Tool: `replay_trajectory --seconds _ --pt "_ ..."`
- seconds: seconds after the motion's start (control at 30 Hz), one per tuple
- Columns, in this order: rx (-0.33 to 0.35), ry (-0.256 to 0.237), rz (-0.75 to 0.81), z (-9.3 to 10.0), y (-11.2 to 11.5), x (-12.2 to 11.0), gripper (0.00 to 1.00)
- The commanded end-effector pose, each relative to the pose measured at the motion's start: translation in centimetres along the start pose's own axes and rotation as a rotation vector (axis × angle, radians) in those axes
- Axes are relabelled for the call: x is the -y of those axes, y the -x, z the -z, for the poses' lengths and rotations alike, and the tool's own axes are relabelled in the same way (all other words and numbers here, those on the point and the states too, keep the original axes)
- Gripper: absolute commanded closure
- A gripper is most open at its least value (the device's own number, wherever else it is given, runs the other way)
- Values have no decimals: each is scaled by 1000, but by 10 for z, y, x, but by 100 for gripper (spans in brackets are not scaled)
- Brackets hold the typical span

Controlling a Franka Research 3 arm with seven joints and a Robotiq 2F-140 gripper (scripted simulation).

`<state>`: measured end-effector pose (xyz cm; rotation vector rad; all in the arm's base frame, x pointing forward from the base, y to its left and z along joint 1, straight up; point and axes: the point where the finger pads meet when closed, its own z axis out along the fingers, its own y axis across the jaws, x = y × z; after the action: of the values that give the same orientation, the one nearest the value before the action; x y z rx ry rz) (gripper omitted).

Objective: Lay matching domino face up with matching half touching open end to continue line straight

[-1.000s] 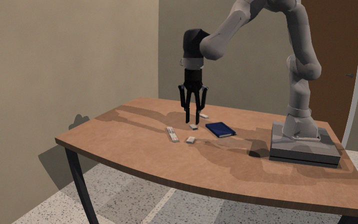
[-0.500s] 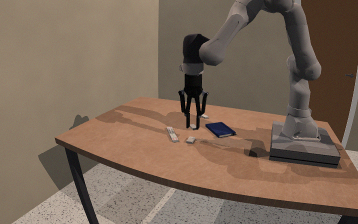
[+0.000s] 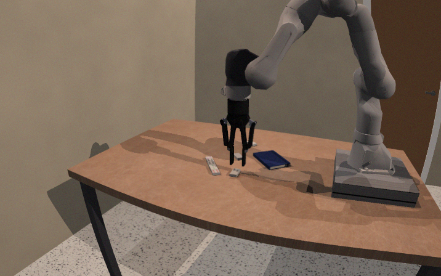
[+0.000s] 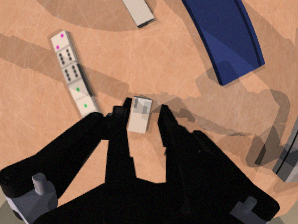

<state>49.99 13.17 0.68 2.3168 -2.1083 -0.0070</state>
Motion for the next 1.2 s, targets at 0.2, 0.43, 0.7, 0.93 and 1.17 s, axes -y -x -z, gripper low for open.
replay_trajectory --seconds 0.2,0.43,0.7,0.93,1.17 --pt "4 -13 8 -11 1 4 67" --pt "4 -13 8 -14 1 4 67" --pt "4 -13 8 -14 1 4 67" --pt "4 -13 8 -14 1 4 67" --pt "4 -13 8 -14 1 4 67"
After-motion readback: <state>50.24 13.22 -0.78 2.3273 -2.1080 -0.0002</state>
